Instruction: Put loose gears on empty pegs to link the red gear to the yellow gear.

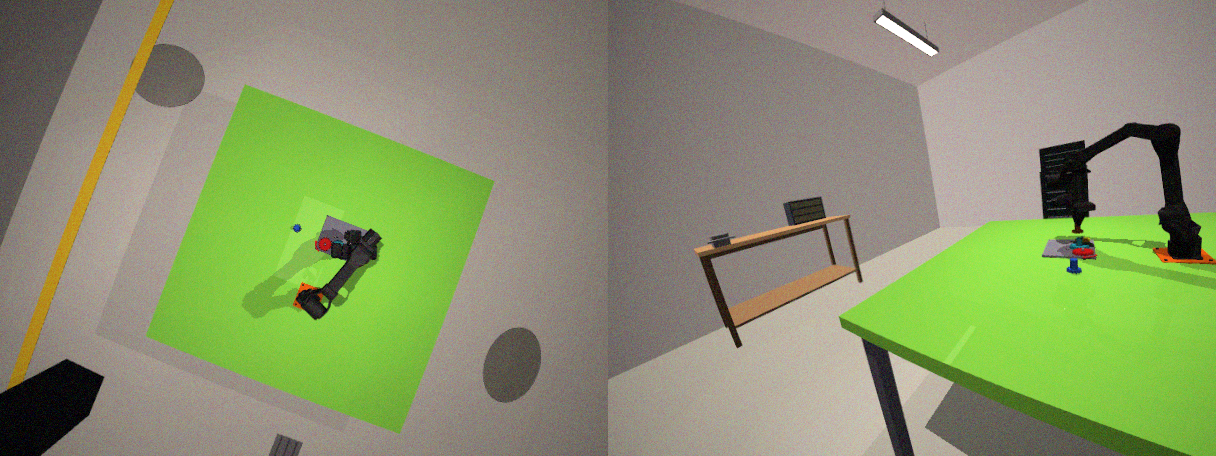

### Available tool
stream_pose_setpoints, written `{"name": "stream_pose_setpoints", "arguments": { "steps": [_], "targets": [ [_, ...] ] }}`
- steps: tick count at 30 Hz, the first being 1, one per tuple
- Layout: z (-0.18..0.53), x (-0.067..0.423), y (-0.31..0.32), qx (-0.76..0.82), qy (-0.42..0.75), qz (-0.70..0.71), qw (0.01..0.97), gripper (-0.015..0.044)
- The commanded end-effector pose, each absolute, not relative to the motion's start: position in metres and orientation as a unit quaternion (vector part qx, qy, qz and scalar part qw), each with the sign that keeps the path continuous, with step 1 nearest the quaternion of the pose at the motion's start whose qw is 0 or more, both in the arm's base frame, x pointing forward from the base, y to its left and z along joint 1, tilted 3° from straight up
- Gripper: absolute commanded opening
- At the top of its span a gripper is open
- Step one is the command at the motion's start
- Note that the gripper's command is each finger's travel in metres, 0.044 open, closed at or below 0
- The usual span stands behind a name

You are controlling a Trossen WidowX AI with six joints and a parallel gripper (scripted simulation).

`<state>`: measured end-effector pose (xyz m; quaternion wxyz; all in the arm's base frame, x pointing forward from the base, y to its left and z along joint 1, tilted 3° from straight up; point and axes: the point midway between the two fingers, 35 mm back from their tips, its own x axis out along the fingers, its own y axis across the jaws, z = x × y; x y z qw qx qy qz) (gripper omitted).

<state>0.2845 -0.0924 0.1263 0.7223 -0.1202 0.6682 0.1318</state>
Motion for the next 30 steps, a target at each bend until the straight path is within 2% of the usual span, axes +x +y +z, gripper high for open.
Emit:
{"name": "stream_pose_setpoints", "arguments": {
  "steps": [1, 11, 30],
  "targets": [
    [0.118, 0.283, -0.091, -0.143, 0.666, 0.159, 0.715, 0.0000],
    [0.104, 0.284, -0.091, -0.133, 0.668, 0.150, 0.717, 0.0000],
    [0.087, 0.285, -0.091, 0.020, 0.684, 0.007, 0.729, 0.0000]
  ]
}}
